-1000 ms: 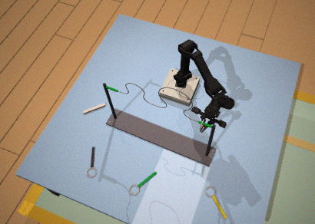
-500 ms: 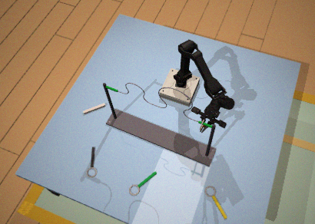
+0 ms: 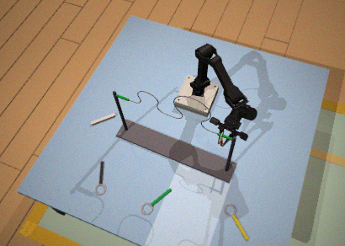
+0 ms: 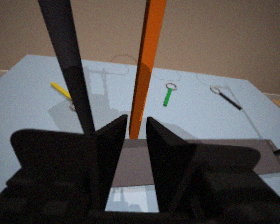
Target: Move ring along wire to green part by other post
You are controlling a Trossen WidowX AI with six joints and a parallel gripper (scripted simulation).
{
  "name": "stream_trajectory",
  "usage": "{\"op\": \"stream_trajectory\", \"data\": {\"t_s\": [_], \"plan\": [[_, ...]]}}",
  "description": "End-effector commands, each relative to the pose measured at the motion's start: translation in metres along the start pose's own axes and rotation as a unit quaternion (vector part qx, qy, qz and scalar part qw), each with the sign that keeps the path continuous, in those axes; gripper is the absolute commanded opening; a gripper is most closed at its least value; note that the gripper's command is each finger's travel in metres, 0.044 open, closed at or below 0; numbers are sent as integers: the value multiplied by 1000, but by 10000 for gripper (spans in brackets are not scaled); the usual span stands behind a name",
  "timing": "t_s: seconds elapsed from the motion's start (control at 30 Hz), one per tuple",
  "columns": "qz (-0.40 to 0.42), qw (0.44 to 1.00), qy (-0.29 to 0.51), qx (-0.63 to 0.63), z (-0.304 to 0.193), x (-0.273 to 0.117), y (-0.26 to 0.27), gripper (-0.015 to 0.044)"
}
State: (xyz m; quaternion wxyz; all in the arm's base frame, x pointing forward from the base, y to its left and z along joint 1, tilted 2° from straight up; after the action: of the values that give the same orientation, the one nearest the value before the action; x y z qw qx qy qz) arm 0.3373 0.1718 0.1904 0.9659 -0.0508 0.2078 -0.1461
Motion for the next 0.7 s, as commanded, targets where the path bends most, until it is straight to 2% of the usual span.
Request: {"op": "stream_trajectory", "data": {"t_s": [0.0,0.33,0.67], "plan": [[-1,1000,1,2,0,-7,0,160],[-2,1000,1,3,-1,-48,0,160],[-2,1000,0,3,-1,-48,0,160]]}}
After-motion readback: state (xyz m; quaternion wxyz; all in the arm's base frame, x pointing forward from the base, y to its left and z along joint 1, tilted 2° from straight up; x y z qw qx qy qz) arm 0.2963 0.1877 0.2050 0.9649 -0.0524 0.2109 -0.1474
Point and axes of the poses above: the point midway between the two fingers, 35 mm back from their tips, its own x axis out along the fingers, its own y axis across the jaws, z = x × y, the point moved 1 cm from there along -x, back along the fingers, and after that the axes turned 10 degrees about -x, right-handed, at the moved point
